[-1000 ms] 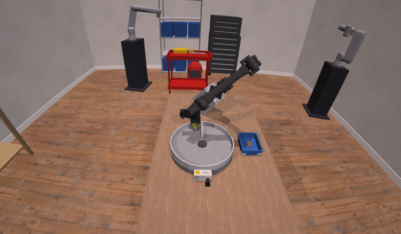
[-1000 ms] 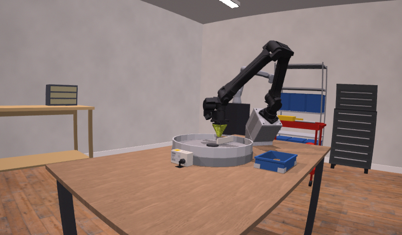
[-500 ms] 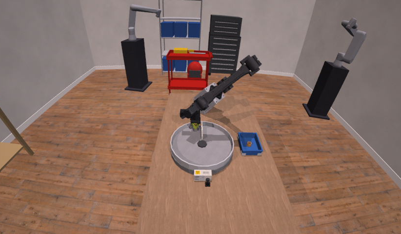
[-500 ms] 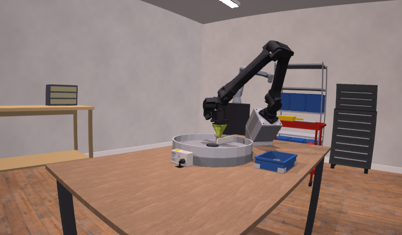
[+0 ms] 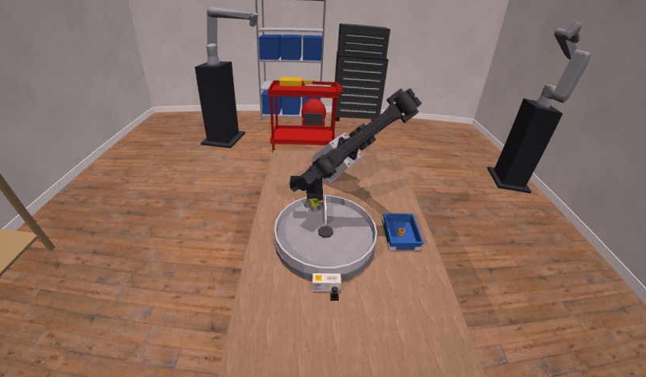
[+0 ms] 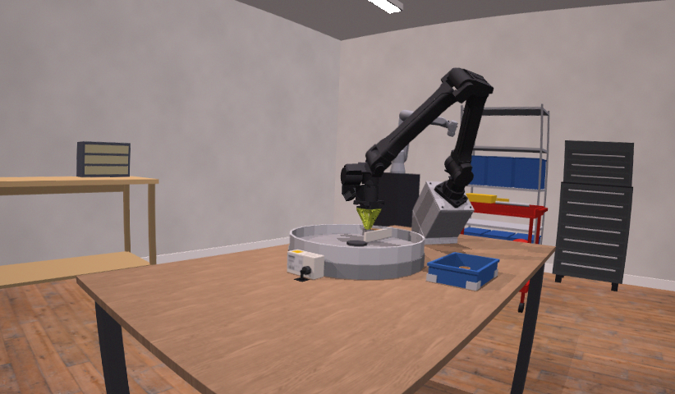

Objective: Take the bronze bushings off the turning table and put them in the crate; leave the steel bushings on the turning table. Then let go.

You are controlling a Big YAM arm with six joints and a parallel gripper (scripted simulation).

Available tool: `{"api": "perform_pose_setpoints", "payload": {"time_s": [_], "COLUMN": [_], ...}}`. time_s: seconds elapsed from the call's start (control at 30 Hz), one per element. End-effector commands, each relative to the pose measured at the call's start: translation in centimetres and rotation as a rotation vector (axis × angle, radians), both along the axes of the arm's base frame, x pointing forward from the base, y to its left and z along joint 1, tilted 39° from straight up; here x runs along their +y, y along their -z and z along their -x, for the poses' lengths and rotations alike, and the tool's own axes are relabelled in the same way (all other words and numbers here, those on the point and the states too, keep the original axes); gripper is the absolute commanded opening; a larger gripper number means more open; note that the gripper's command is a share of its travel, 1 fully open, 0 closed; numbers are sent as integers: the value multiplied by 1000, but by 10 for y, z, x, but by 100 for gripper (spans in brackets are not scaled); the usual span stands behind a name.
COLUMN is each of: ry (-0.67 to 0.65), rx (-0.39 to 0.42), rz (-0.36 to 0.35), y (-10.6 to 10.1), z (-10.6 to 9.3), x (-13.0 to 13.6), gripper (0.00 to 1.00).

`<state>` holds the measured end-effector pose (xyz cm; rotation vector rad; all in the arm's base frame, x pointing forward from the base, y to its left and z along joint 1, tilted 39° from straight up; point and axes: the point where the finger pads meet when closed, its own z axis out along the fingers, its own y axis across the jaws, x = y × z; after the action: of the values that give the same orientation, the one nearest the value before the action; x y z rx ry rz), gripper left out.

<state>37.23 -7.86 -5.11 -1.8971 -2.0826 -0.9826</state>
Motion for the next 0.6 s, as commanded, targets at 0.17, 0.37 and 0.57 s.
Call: {"api": "perform_pose_setpoints", "payload": {"time_s": [0.17, 0.37, 0.57], "ry": [-3, 0, 0], "rx": [-46, -46, -46], "rz": [24, 24, 24], "y": [-14, -14, -14], "z": [-16, -16, -16], "x": [-4, -5, -5], "gripper": [12, 12, 12]}}
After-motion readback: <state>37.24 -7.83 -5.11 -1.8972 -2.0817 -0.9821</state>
